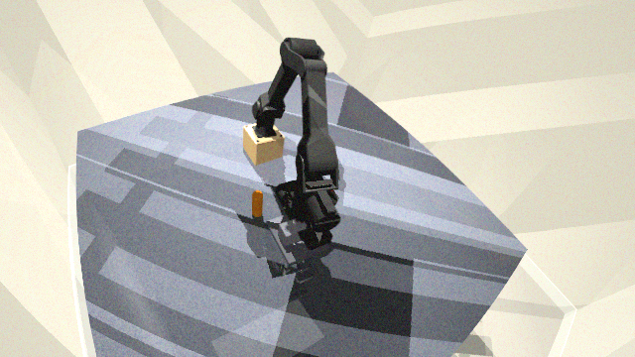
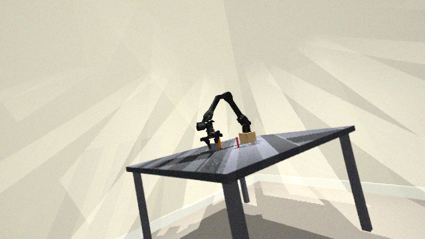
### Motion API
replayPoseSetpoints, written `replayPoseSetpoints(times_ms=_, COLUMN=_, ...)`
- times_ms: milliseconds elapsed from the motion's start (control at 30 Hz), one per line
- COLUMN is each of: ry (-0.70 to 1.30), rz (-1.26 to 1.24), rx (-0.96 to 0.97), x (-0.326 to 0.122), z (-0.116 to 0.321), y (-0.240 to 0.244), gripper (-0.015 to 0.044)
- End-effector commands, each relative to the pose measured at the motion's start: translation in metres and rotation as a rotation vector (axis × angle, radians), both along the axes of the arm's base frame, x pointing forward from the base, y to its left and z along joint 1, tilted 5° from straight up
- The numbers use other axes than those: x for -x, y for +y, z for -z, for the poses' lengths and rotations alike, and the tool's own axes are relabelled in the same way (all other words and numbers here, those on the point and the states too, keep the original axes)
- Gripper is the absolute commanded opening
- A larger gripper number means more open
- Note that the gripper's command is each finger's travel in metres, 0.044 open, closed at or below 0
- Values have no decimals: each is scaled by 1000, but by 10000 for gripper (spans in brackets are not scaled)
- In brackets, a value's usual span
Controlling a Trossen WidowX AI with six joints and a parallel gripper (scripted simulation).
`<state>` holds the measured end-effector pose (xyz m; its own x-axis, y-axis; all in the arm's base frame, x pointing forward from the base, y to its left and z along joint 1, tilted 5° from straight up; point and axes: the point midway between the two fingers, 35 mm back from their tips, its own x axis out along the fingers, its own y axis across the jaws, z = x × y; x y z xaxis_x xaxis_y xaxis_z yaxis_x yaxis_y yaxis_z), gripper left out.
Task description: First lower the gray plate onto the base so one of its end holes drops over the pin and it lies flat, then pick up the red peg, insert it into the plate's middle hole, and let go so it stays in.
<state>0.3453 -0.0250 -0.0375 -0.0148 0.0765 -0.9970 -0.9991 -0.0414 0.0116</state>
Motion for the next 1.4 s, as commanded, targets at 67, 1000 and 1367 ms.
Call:
replayPoseSetpoints(times_ms=67, ry=-1, rz=0, rx=0, x=0, z=0, y=0, gripper=420)
replayPoseSetpoints(times_ms=1000, ry=36, rz=507, rx=11, x=10, z=-125, y=37, gripper=440)
replayPoseSetpoints(times_ms=1367, ry=105, rz=1367, rx=20, x=46, z=-132, y=103, gripper=440)
